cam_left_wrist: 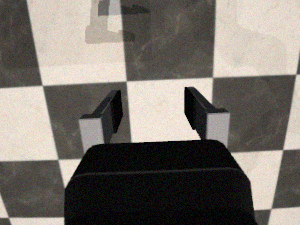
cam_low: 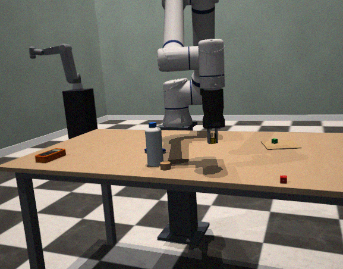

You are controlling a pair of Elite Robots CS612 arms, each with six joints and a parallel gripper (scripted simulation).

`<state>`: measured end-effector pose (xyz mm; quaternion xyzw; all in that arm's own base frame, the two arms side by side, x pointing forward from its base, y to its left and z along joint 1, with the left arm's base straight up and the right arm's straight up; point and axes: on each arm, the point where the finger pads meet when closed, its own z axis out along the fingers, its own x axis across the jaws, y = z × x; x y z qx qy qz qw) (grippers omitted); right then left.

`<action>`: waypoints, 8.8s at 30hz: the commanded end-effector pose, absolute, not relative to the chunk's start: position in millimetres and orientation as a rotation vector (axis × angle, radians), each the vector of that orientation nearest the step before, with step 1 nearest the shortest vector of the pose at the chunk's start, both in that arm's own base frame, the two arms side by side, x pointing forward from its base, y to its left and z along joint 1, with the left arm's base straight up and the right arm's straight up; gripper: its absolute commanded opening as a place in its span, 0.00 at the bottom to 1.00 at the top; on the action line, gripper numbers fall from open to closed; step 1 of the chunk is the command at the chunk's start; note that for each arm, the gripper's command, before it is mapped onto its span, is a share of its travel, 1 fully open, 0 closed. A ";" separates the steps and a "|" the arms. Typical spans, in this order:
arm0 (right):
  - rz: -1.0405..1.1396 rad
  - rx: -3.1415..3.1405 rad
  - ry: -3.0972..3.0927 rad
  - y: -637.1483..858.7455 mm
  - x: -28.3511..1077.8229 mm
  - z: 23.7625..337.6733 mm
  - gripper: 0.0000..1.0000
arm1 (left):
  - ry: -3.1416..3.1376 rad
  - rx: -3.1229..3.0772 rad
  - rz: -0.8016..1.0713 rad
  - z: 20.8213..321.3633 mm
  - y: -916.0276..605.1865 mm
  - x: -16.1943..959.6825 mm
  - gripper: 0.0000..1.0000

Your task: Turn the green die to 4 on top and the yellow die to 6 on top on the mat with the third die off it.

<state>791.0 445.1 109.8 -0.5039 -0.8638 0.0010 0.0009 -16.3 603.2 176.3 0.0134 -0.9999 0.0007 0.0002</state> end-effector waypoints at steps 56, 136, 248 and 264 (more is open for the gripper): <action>-1.466 -1.663 -2.846 441.0 783.6 107.0 0.40 | -3.141 0.042 0.000 177.0 603.7 -16.2 1.00; -1.689 -1.642 -2.811 440.4 782.4 31.2 0.40 | -3.141 0.042 0.000 177.0 603.7 -16.2 1.00; -1.689 -1.642 -2.811 438.2 778.4 22.8 0.70 | -3.141 0.042 0.000 177.0 603.7 -16.2 1.00; -1.689 -1.642 -2.811 419.5 745.3 43.0 0.70 | -3.141 0.042 0.000 177.0 603.7 -16.2 1.00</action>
